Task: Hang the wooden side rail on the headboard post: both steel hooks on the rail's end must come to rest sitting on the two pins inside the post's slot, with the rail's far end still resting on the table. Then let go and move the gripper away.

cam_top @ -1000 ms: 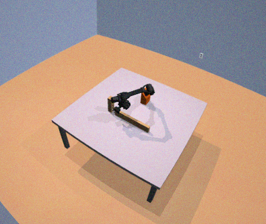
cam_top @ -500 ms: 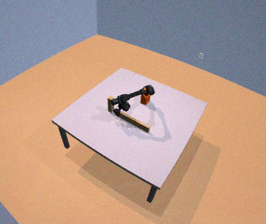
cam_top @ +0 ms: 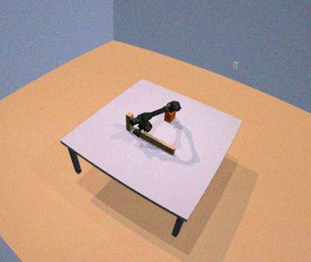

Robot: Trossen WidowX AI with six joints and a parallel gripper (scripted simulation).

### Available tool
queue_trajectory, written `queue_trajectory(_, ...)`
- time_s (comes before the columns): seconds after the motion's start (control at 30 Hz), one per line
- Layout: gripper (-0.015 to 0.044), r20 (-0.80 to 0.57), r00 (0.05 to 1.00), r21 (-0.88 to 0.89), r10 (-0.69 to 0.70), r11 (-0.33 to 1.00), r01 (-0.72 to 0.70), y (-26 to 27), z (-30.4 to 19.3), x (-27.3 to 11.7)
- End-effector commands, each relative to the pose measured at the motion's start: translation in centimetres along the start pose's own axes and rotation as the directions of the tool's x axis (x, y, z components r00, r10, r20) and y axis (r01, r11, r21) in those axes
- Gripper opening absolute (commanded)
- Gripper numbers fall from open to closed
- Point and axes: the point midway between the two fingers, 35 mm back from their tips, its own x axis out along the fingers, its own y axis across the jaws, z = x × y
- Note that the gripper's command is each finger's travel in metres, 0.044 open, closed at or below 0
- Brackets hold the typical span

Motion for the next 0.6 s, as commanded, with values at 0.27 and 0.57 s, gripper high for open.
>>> queue_trajectory(0.27,0.0387,0.009,1.000,0.008,-0.001,1.000,0.001,0.17,0.13,1.40)
queue_trajectory(0.57,0.0151,0.009,1.000,0.008,-0.001,1.000,0.001,0.17,0.13,1.40)
